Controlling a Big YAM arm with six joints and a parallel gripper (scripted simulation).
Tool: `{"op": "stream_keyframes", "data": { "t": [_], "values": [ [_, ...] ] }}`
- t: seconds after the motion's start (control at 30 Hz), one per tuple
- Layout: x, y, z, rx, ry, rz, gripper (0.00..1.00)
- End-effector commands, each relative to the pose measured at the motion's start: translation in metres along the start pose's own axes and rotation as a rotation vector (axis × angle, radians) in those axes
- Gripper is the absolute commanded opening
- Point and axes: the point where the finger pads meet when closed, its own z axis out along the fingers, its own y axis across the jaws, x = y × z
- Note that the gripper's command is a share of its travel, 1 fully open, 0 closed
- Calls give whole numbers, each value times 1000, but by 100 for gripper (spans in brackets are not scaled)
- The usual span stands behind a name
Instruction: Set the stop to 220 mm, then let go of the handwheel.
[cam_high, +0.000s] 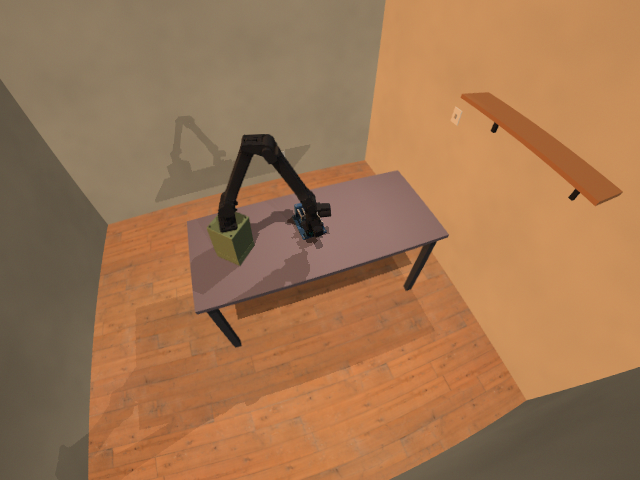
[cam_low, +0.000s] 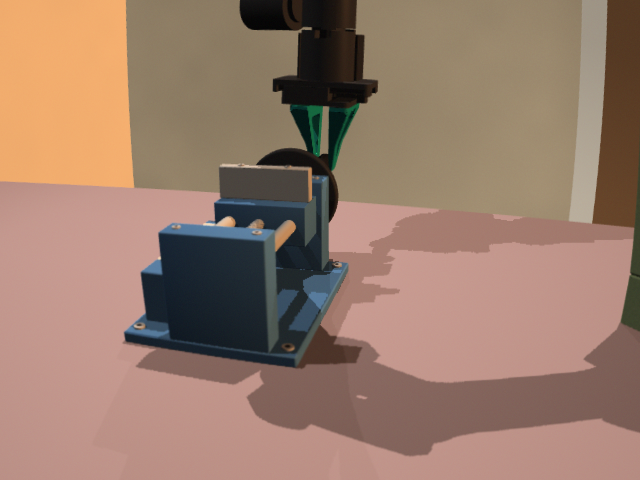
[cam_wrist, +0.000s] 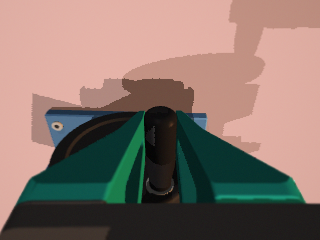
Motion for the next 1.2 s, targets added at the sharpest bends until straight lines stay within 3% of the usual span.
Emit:
{"op": "stream_keyframes", "data": {
  "t": [0.0,0.83,1.0,1.1,1.17],
  "values": [
    [-6,-23,15,43,-2,3,6],
    [-7,-25,33,39,-3,3,6],
    [-5,-28,34,54,2,3,6],
    [-11,-10,35,16,-11,4,6],
    [-12,-6,39,13,-12,4,6]
  ]
}}
